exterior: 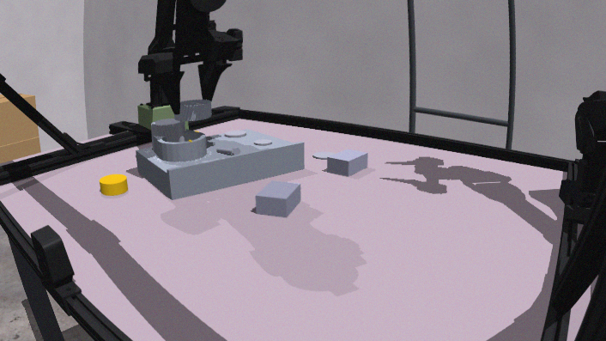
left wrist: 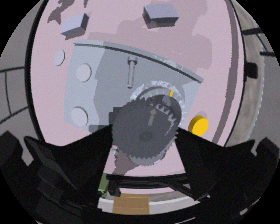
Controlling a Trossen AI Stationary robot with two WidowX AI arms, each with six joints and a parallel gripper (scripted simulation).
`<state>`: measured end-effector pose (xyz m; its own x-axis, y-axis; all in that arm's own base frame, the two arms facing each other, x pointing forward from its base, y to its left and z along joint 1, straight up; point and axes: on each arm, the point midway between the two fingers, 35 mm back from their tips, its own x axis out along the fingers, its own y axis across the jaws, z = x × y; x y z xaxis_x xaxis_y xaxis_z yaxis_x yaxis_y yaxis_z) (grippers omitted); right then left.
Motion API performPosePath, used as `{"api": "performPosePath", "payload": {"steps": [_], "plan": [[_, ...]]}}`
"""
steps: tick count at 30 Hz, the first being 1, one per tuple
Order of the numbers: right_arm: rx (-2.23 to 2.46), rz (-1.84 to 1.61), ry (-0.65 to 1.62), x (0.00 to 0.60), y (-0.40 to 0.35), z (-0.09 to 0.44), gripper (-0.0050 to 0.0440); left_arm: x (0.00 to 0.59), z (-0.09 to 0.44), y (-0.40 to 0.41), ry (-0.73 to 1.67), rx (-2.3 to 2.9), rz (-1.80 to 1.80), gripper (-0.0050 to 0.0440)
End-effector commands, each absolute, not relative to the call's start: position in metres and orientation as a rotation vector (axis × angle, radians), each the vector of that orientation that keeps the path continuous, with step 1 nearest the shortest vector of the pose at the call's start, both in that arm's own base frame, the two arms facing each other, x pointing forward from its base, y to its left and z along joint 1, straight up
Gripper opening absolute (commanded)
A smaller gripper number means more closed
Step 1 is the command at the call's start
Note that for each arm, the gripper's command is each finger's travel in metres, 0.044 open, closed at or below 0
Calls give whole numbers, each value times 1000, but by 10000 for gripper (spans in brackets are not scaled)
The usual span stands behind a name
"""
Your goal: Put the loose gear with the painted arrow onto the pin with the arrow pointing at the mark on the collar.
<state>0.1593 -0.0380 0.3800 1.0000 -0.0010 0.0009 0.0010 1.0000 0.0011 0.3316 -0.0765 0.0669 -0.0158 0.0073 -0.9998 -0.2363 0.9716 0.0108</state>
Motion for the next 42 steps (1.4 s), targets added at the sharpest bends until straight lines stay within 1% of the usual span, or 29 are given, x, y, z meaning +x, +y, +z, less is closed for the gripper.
{"api": "performPosePath", "payload": {"steps": [1, 12, 16, 42], "plan": [[1, 0, -1, 159, -38, 380, 400, 336, 72, -84, 1554, -266, 266, 0], [1, 0, -1, 159, -38, 380, 400, 335, 72, -99, 1497, -562, 562, 0], [1, 0, -1, 159, -38, 380, 400, 335, 72, -101, 1487, -597, 597, 0], [1, 0, -1, 159, -38, 380, 400, 335, 55, -102, 1487, -599, 599, 0]]}}
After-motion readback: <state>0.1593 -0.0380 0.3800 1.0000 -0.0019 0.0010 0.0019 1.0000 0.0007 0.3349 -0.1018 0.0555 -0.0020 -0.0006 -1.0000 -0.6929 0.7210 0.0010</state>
